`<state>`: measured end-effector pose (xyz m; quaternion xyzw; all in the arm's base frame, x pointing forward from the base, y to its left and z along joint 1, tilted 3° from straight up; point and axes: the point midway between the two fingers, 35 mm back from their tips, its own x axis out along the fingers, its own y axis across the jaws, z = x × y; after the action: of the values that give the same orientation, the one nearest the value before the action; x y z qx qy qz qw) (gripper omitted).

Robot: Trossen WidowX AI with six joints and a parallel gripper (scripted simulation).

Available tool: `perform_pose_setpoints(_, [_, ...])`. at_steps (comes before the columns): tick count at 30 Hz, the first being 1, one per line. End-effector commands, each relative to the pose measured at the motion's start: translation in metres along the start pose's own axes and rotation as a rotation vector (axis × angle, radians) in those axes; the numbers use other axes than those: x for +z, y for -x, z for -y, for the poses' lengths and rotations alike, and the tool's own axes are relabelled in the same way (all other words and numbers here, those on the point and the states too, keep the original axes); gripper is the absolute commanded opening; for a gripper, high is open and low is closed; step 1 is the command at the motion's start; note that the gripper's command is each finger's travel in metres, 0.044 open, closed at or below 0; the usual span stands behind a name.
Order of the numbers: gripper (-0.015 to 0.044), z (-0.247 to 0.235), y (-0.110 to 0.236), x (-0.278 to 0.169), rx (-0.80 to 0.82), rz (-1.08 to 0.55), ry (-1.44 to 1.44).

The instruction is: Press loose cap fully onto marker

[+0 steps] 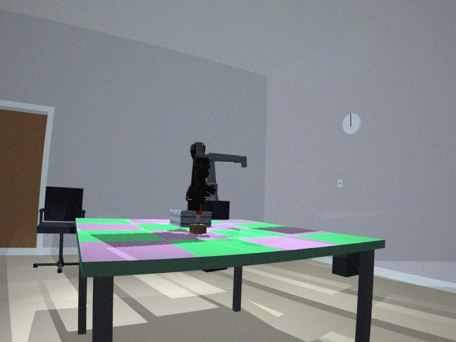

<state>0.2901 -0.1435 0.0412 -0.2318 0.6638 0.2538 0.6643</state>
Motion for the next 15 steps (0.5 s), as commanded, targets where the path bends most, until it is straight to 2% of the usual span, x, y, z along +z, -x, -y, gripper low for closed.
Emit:
perform_pose_setpoints(1, [0.0000,0.000,-0.008,-0.001,-0.001,-0.004,0.004])
perform_pose_setpoints(15, [0.0000,-0.001,-0.029,-0.001,-0.001,-0.004,0.004])
